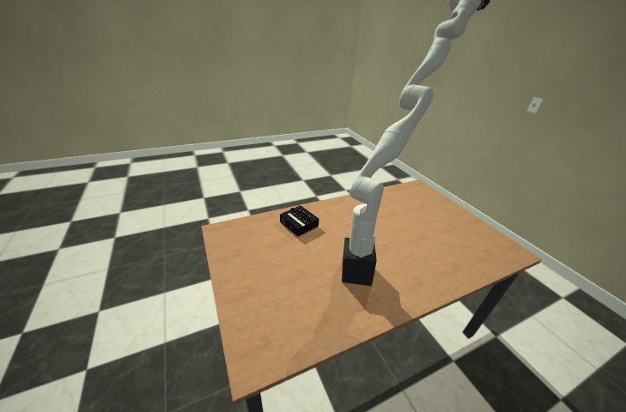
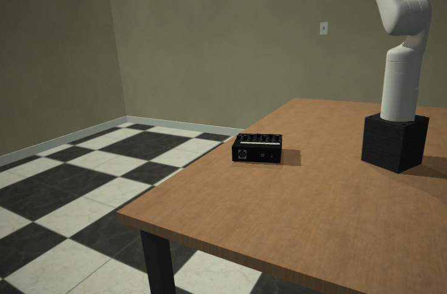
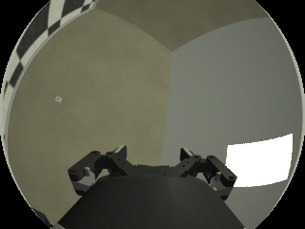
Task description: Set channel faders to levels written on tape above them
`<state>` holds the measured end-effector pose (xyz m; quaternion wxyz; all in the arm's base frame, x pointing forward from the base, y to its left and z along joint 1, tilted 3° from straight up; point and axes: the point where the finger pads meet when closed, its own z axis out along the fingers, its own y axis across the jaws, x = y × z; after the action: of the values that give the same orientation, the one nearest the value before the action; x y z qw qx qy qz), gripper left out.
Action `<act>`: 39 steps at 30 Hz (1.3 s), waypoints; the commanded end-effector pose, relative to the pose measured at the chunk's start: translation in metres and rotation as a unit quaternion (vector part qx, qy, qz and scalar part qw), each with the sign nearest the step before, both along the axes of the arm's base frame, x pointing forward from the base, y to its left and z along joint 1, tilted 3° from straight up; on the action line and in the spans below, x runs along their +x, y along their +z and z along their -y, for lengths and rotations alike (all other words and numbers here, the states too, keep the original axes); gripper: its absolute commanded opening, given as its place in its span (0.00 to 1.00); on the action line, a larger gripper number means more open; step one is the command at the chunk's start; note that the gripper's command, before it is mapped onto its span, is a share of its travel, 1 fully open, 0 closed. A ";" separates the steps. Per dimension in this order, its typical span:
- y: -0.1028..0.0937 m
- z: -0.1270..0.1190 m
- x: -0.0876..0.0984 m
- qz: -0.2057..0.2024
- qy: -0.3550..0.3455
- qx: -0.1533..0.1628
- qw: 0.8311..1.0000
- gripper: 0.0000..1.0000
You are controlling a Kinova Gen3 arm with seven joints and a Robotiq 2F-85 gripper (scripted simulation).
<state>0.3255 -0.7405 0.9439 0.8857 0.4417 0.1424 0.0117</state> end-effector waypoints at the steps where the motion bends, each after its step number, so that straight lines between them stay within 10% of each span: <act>1: 0.000 -0.001 -0.001 0.000 0.001 -0.002 1.000 1.00; 39: -0.029 0.005 0.030 0.021 0.032 0.040 0.998 1.00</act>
<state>0.3525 -0.7481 0.9148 0.8684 0.4738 0.1365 0.0530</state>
